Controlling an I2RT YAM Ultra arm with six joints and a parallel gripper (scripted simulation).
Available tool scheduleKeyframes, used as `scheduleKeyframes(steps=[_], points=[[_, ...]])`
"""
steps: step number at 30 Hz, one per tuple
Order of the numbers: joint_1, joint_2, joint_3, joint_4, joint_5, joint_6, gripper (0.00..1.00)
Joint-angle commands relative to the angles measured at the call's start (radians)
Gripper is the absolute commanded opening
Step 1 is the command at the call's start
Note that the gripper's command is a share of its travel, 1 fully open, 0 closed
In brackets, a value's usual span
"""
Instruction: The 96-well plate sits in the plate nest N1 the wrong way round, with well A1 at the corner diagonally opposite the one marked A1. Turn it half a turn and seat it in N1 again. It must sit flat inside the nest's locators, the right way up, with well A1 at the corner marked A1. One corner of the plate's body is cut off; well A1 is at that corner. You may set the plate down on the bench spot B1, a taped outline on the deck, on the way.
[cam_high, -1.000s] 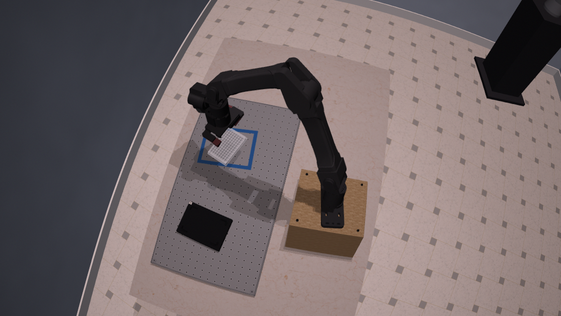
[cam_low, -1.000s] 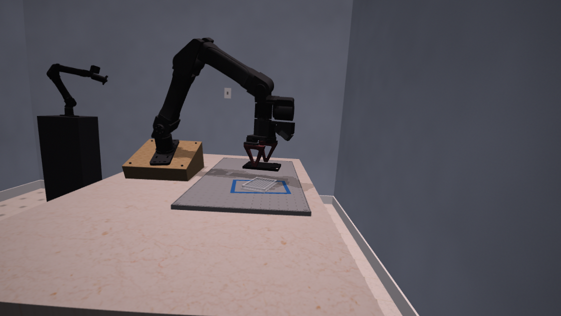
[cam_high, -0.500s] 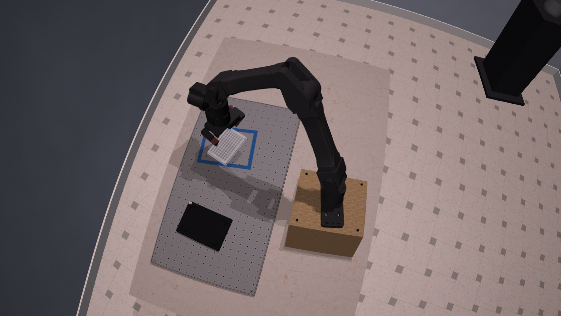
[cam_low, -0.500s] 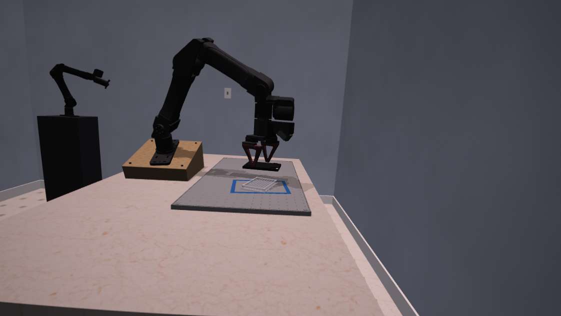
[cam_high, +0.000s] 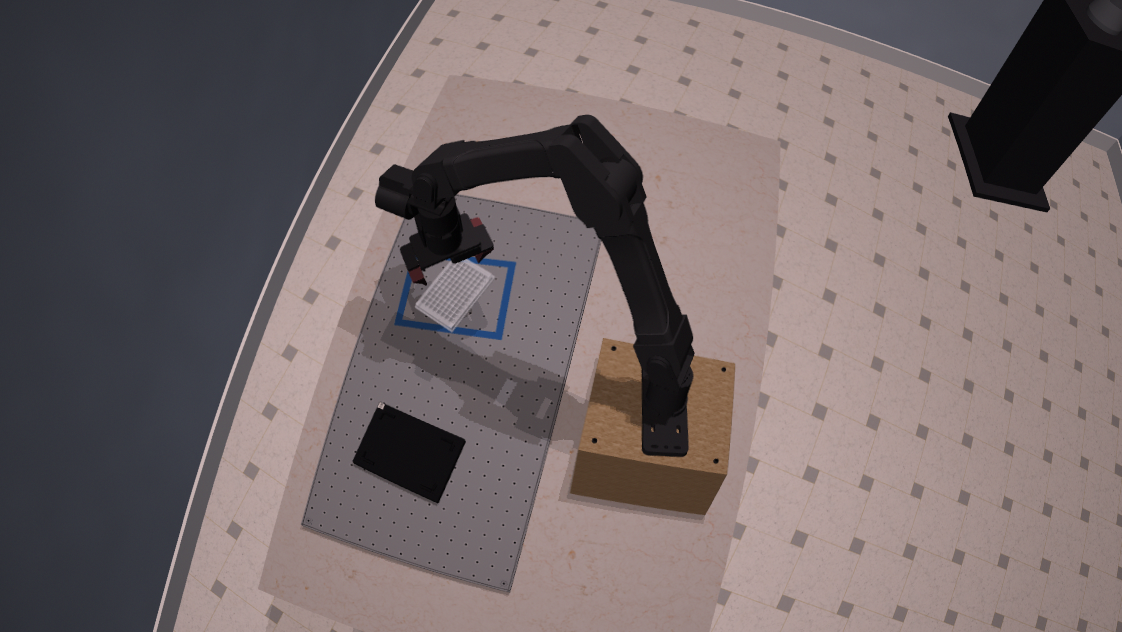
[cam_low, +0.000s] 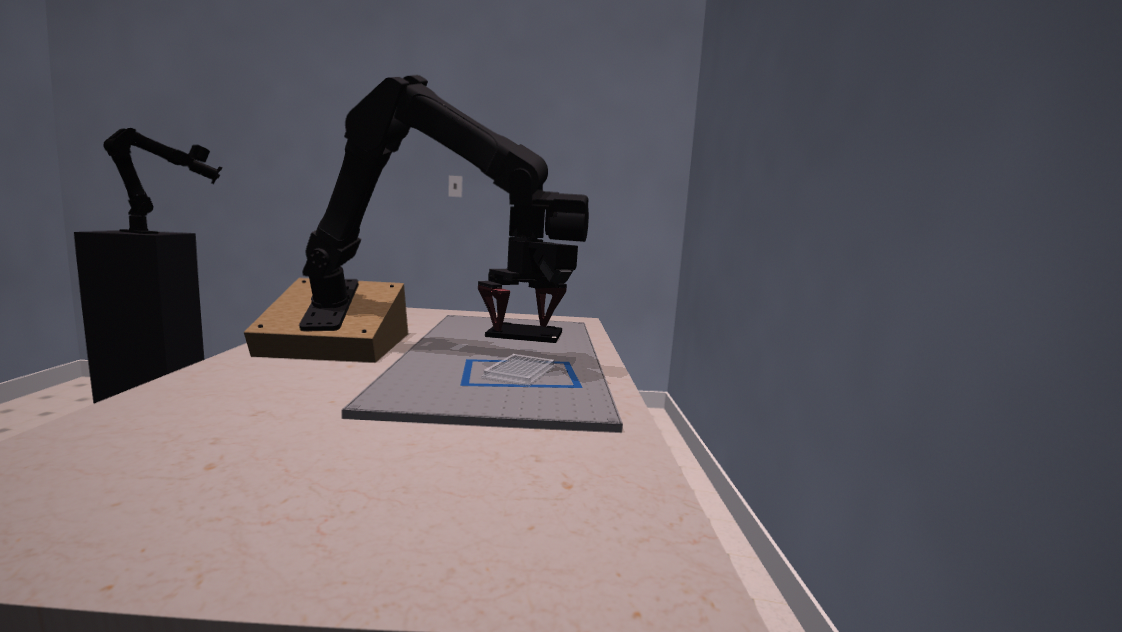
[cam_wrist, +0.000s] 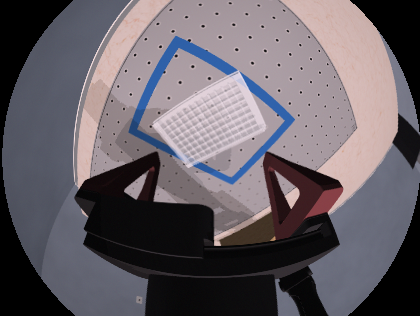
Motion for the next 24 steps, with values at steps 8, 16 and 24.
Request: scheduleKeyframes(steps=[8, 16, 24], points=[[0.018, -0.018, 0.03, -0.007, 0.002, 0.341, 1.0], [0.018, -0.018, 0.03, -0.007, 0.003, 0.608, 1.0], [0.018, -0.018, 0.03, -0.007, 0.003, 0.841, 1.0]])
